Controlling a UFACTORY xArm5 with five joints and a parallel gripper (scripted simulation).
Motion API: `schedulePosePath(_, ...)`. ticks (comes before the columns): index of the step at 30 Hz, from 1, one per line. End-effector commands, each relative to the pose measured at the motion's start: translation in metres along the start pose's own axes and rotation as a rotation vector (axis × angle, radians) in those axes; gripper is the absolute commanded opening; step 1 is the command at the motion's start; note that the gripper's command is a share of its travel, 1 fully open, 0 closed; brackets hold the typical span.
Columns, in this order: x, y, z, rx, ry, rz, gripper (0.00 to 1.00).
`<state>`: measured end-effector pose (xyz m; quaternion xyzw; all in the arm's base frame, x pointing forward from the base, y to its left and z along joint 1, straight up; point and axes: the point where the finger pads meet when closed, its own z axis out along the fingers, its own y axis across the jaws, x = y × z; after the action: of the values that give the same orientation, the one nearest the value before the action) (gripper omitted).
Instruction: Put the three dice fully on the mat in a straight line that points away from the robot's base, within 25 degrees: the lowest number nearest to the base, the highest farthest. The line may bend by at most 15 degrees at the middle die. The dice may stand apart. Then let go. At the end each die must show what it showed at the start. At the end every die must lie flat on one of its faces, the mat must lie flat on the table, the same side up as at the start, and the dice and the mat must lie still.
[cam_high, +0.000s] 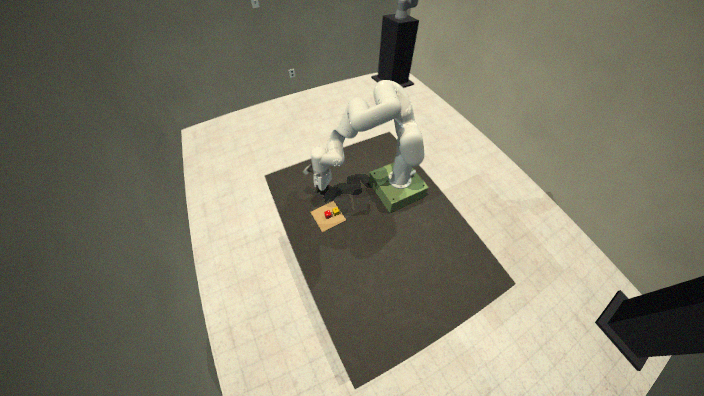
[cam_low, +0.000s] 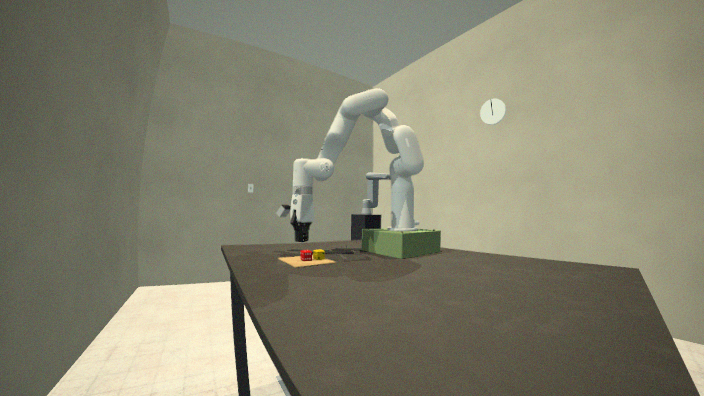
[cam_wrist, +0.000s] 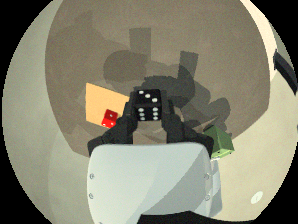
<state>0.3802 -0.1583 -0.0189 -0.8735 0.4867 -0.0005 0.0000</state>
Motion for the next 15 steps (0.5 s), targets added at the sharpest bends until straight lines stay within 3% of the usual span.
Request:
schedulePosePath(1, 0.001, -0.001, -0.035, 0.002, 0.003, 0.000, 0.27)
schedulePosePath(6, 0.001, -0.001, -0.051, 0.002, 0.003, 0.000, 0.27)
schedulePosePath(15, 0.001, -0.001, -0.051, 0.002, 0.003, 0.000, 0.27)
